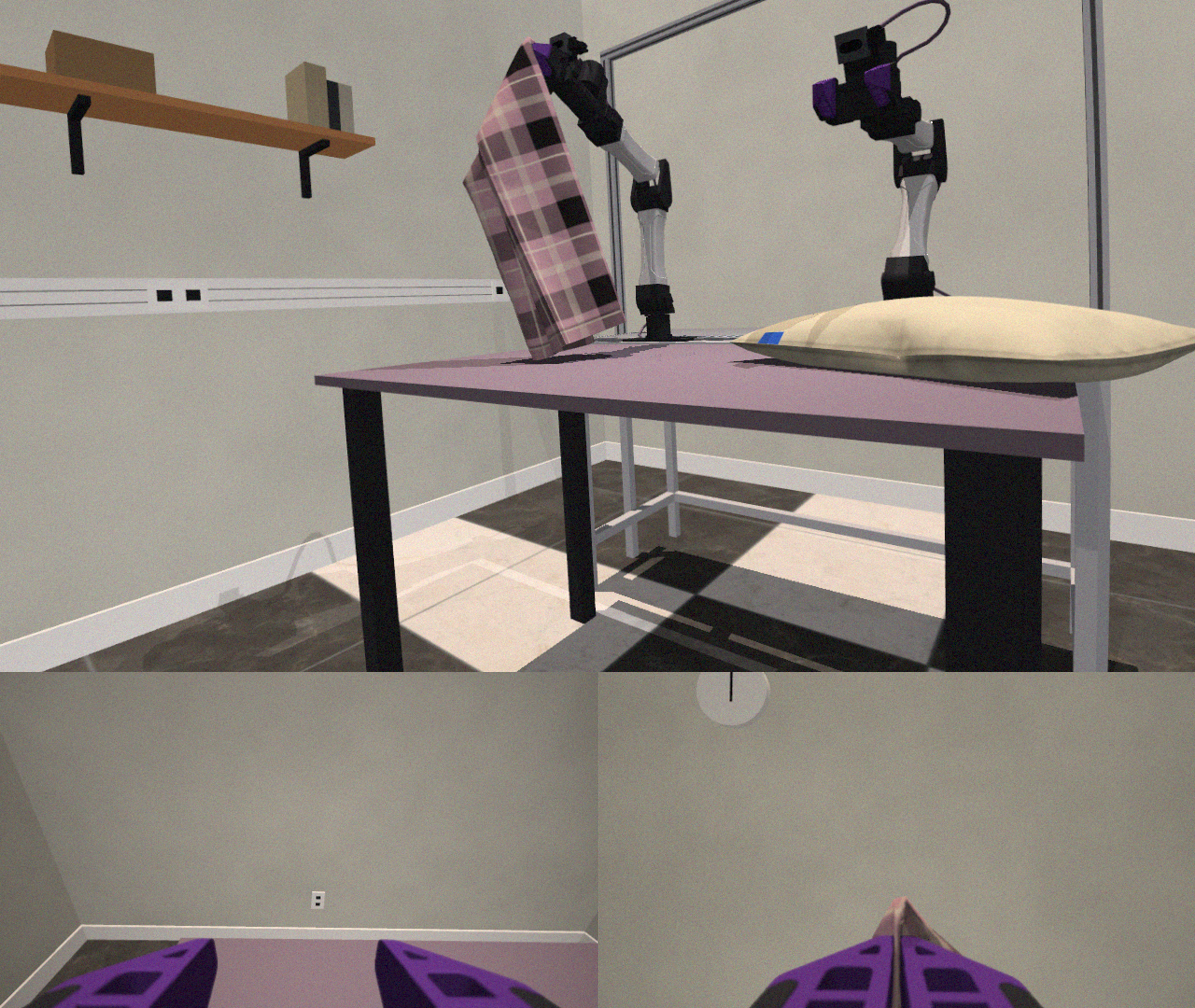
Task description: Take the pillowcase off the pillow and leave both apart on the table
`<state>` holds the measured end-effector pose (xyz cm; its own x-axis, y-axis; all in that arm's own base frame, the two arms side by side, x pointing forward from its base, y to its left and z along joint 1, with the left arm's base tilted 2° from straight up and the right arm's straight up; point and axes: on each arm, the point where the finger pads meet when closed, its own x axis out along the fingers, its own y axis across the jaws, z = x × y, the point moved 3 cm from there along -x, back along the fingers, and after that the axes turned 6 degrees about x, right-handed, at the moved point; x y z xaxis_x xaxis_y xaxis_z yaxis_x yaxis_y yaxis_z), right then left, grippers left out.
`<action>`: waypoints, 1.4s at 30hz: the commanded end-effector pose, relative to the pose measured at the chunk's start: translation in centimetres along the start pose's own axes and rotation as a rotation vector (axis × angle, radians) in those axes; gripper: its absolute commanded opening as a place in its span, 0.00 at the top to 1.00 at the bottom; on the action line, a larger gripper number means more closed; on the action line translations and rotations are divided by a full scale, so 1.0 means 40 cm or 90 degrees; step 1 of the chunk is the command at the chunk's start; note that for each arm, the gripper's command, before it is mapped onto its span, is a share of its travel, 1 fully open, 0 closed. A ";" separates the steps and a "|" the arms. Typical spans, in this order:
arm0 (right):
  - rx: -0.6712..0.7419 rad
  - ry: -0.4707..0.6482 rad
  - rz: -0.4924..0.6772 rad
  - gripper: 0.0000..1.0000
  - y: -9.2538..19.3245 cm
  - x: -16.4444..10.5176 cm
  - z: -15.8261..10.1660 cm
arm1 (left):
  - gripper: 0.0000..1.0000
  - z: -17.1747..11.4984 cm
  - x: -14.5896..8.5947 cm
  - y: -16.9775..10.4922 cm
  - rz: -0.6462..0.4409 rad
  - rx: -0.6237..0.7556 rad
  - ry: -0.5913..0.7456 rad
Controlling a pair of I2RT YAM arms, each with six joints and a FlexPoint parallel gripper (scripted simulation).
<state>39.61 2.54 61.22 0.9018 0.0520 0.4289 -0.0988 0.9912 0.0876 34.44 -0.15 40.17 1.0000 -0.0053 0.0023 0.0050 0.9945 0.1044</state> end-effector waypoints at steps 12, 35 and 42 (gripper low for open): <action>-0.003 -0.042 0.007 1.00 0.007 -0.081 -0.007 | 0.40 -0.007 -0.001 -0.008 -0.009 -0.003 -0.001; 0.007 -0.028 0.007 1.00 0.001 -0.172 -0.089 | 0.40 -0.007 -0.001 -0.008 -0.009 -0.003 -0.001; 0.009 0.002 0.003 1.00 -0.007 -0.152 -0.140 | 0.40 -0.007 -0.001 -0.008 -0.009 -0.003 -0.001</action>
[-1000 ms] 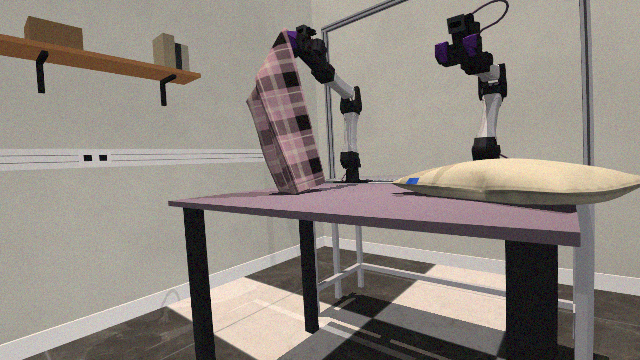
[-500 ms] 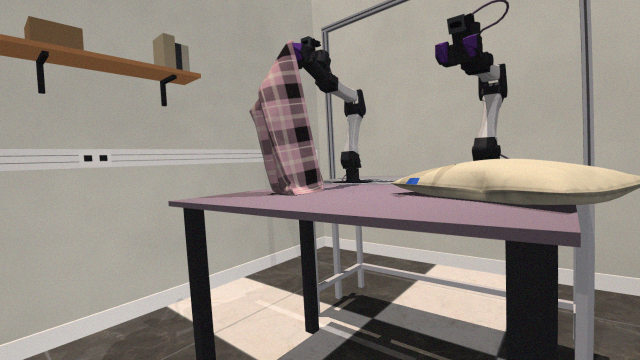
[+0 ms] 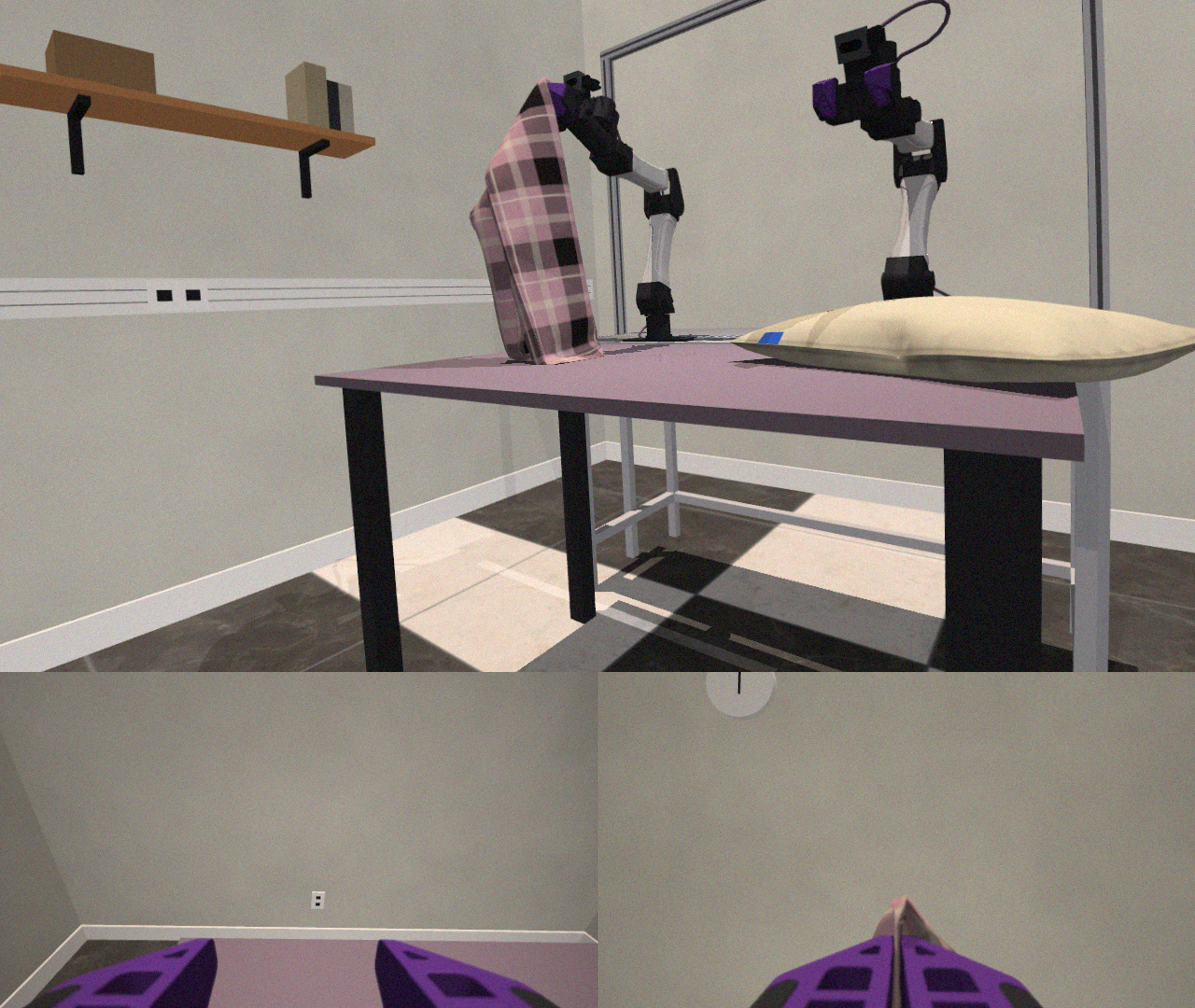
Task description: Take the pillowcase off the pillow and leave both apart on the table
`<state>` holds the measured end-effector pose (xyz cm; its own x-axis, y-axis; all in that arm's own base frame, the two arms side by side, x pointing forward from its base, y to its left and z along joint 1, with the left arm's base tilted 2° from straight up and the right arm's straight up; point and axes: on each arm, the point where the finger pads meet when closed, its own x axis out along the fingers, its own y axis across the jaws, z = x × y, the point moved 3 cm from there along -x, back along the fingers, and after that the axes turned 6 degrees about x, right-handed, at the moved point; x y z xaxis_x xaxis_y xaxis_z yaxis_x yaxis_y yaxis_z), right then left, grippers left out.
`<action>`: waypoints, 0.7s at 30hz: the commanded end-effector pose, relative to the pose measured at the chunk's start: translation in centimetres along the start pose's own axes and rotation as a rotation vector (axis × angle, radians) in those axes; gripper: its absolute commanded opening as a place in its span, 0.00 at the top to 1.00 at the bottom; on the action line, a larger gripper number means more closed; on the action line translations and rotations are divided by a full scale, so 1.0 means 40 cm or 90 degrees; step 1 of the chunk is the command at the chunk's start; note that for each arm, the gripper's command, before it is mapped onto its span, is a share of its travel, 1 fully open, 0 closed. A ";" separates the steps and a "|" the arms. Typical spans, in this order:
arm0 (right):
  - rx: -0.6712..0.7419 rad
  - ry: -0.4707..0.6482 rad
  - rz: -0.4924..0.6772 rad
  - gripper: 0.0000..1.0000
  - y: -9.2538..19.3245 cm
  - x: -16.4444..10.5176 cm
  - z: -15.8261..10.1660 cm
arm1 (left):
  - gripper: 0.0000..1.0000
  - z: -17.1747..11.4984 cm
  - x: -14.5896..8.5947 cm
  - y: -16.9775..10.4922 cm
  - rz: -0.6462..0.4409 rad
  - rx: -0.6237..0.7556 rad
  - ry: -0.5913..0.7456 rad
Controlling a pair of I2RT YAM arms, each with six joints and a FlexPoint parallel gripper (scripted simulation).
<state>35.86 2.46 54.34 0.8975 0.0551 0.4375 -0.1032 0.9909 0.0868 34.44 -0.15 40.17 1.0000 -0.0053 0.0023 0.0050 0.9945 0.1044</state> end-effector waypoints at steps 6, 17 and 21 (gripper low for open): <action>0.008 -0.005 0.002 1.00 0.003 -0.016 0.001 | 0.40 -0.007 -0.001 -0.008 -0.009 -0.003 -0.001; 0.011 -0.025 0.009 1.00 0.009 -0.069 -0.022 | 0.40 -0.007 -0.001 -0.008 -0.009 -0.003 -0.001; 0.011 -0.025 0.010 1.00 0.007 -0.097 -0.043 | 0.40 -0.007 -0.001 -0.008 -0.009 -0.003 -0.001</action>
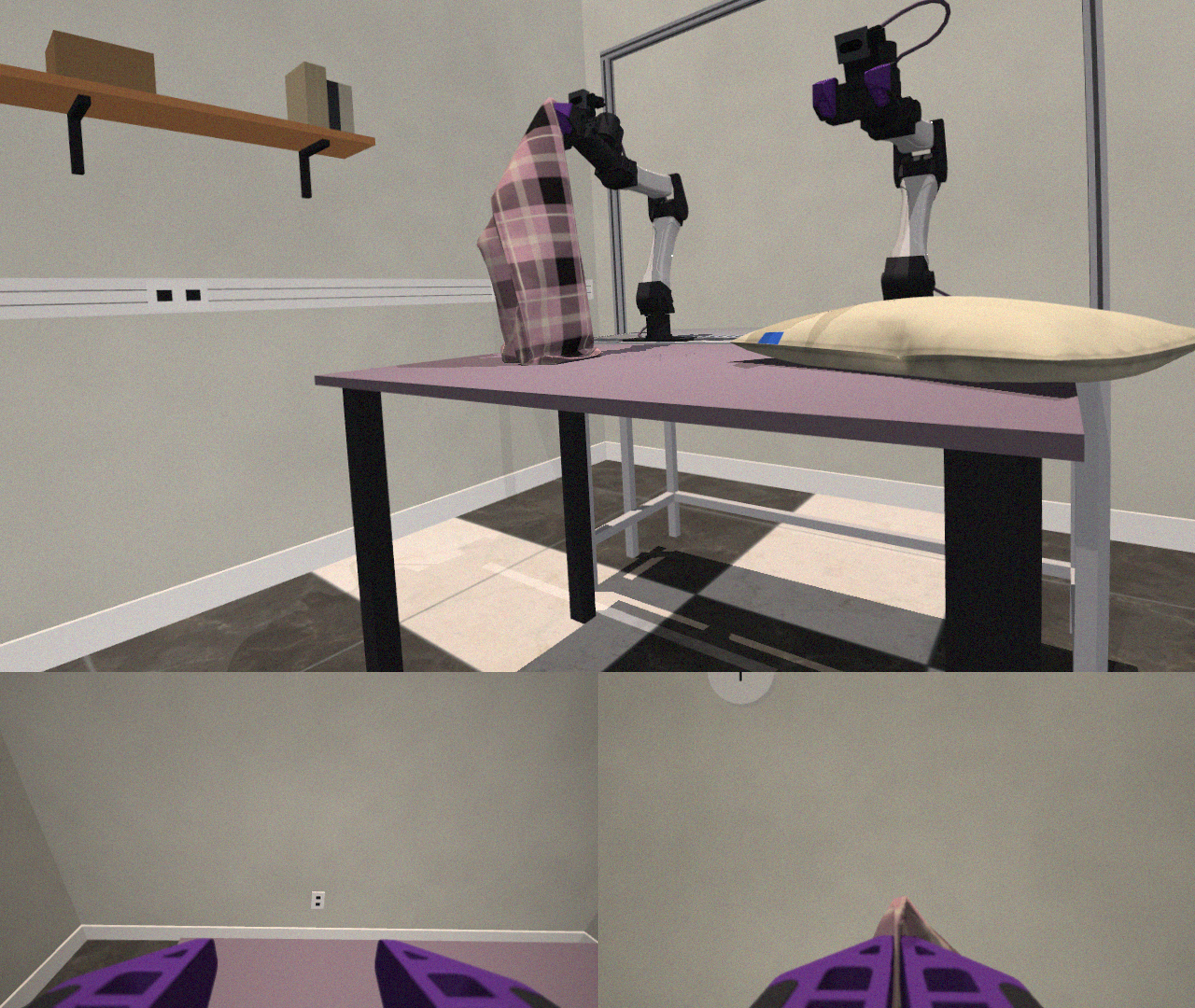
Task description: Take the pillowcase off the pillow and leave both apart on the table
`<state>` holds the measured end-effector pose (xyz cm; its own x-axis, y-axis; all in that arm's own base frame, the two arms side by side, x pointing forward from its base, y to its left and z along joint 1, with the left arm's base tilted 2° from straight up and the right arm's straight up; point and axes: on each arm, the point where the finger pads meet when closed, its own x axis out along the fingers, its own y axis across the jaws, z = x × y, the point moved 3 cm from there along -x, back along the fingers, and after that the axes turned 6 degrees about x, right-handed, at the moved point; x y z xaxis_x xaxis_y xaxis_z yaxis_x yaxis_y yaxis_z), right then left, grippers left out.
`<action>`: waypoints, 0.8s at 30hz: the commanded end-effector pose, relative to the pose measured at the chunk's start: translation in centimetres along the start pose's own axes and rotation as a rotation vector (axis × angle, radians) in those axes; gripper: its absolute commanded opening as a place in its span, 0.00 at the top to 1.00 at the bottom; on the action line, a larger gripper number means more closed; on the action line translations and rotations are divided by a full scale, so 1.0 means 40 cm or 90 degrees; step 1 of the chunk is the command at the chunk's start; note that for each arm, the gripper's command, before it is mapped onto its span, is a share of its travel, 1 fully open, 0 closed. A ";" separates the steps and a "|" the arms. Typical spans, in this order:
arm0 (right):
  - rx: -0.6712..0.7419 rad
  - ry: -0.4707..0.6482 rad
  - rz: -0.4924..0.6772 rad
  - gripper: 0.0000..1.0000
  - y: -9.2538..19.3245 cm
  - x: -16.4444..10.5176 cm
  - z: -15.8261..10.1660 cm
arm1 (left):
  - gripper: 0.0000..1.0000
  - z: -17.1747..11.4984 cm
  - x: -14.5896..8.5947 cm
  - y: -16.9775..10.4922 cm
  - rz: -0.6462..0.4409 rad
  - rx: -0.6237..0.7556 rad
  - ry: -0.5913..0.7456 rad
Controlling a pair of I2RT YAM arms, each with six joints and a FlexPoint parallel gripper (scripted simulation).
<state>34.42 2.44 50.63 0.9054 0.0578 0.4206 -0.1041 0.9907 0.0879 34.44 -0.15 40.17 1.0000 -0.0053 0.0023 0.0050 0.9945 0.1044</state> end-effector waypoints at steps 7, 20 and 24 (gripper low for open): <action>0.011 -0.034 0.011 1.00 0.010 -0.058 -0.006 | 0.40 -0.007 -0.001 -0.008 -0.009 -0.003 -0.001; 0.007 -0.019 0.004 1.00 -0.002 -0.099 -0.053 | 0.40 -0.007 -0.001 -0.008 -0.009 -0.003 -0.001; 0.009 -0.025 0.009 1.00 0.003 -0.110 -0.055 | 0.40 -0.007 -0.001 -0.008 -0.009 -0.003 -0.001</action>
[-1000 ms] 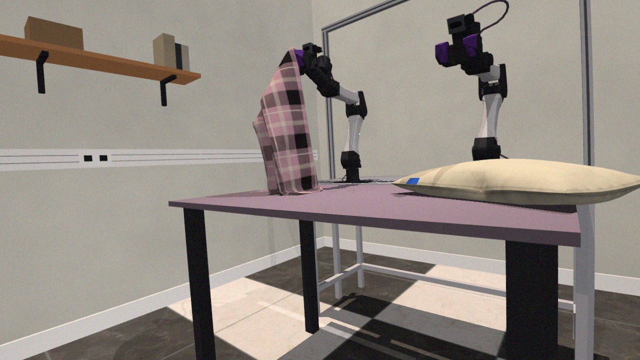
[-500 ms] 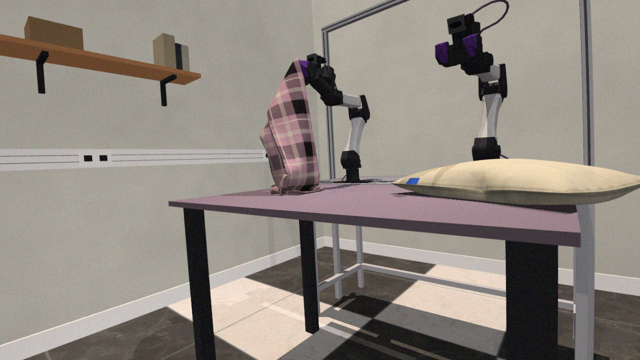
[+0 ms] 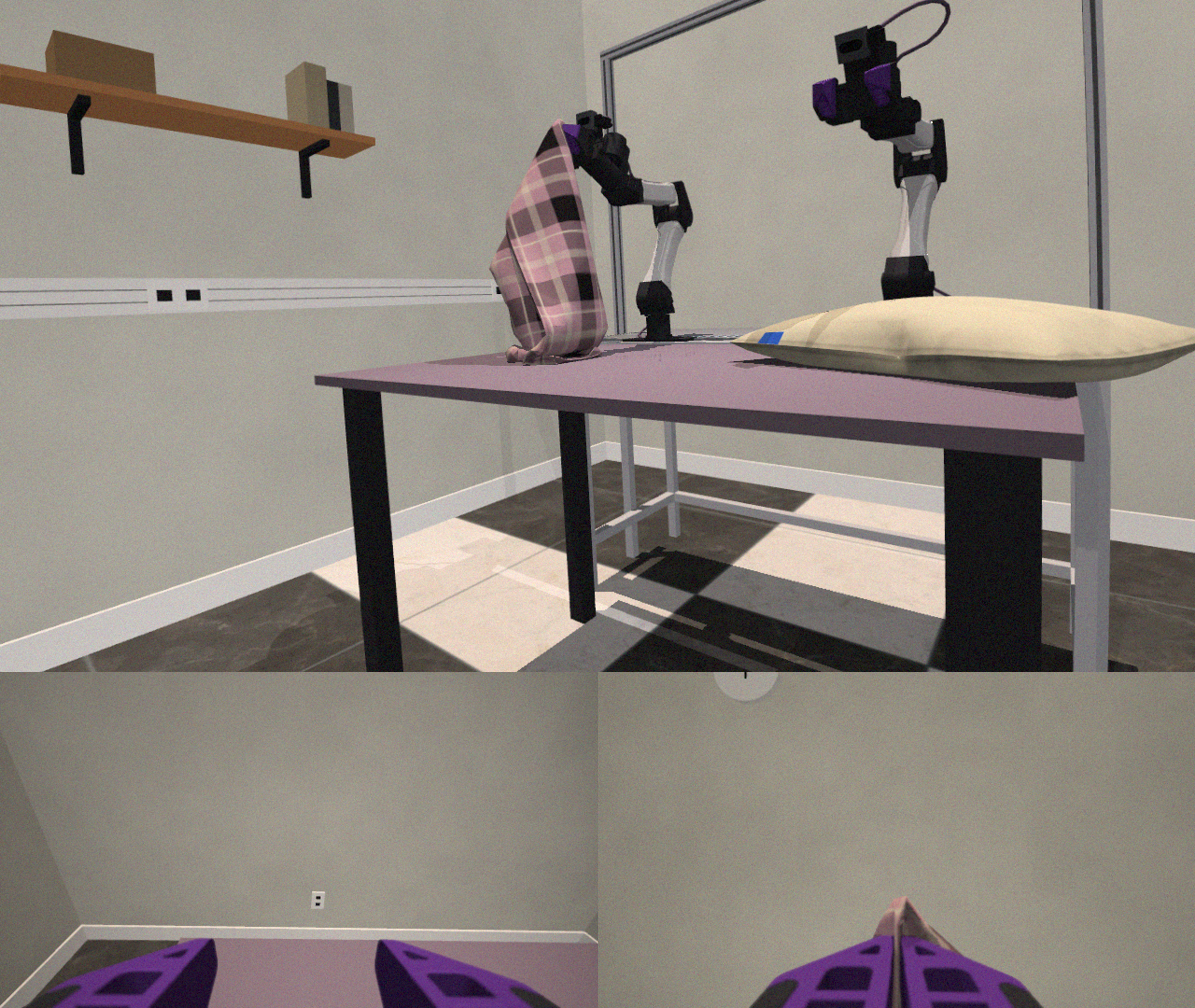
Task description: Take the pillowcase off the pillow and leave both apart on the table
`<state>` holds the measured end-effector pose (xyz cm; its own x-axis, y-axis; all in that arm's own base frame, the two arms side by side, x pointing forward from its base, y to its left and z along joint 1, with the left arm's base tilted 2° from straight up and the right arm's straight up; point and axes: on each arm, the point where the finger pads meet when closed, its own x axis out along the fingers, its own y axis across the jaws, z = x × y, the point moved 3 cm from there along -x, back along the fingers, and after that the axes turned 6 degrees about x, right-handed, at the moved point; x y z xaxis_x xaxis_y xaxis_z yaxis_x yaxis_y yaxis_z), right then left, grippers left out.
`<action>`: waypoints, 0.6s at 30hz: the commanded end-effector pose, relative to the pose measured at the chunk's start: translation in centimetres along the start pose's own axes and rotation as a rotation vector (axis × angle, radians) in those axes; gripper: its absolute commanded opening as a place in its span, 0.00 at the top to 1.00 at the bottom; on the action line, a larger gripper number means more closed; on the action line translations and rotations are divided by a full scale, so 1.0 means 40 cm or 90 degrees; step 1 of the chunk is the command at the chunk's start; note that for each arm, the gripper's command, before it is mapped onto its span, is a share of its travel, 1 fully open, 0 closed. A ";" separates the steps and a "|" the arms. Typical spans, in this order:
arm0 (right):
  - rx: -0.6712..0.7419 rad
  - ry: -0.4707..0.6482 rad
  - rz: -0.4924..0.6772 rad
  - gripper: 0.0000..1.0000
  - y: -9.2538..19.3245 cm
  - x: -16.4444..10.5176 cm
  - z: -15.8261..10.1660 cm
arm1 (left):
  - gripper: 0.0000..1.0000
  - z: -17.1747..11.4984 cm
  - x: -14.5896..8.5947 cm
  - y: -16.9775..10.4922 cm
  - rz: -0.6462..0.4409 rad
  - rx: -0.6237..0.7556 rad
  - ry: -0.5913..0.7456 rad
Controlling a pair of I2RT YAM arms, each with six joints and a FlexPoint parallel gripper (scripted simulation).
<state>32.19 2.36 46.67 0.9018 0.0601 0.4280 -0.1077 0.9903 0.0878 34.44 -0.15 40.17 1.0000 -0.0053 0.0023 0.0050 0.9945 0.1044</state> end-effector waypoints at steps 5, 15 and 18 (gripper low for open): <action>0.009 -0.027 0.009 1.00 0.008 -0.051 -0.011 | 0.40 -0.007 -0.001 -0.008 -0.009 -0.003 -0.001; 0.005 -0.030 0.006 1.00 -0.002 -0.105 -0.050 | 0.40 -0.007 -0.001 -0.008 -0.009 -0.003 -0.001; 0.008 -0.026 0.006 1.00 -0.002 -0.126 -0.073 | 0.40 -0.007 -0.001 -0.008 -0.009 -0.003 -0.001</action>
<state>29.79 2.31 42.00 0.8995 0.0640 0.4321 -0.1125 0.9898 0.0877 34.44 -0.15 40.17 1.0000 -0.0053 0.0023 0.0050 0.9945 0.1044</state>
